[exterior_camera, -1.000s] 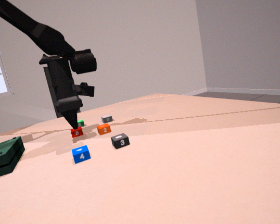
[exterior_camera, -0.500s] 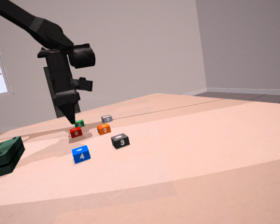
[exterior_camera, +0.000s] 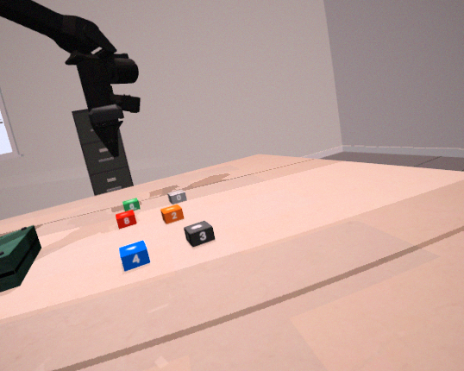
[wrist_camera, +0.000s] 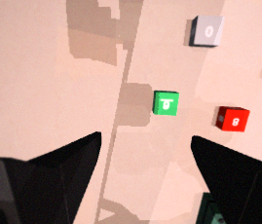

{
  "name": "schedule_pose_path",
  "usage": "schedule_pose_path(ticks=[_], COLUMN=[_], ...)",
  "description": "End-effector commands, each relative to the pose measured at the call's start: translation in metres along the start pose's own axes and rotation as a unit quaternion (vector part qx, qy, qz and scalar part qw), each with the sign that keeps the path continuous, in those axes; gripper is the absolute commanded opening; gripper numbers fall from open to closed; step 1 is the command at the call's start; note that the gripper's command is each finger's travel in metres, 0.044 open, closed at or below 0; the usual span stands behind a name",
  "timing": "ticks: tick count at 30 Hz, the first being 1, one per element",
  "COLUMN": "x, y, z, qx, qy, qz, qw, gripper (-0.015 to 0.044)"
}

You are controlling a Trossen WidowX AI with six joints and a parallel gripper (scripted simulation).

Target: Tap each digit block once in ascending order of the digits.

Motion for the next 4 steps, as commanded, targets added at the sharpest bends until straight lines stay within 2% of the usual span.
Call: schedule_pose_path(ticks=[1, 4], x=[0.0187, 0.0187], y=[0.0075, 0.0075], z=[0.0069, 0.0069], qx=[0.009, 0.009], qy=[0.005, 0.005], qz=[-0.009, -0.009], qw=[1.000, 1.000], gripper=[0.0400, 0.0400])
Point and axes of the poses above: the point midway between the two fingers, 35 mm back from their tips, its own z axis back along the fingers, its own x axis across the jaws, y = z × x, the point moved 4 cm from there along z, back along the fingers, and after that the axes turned 6 degrees about -z, right-handed, at the moved point
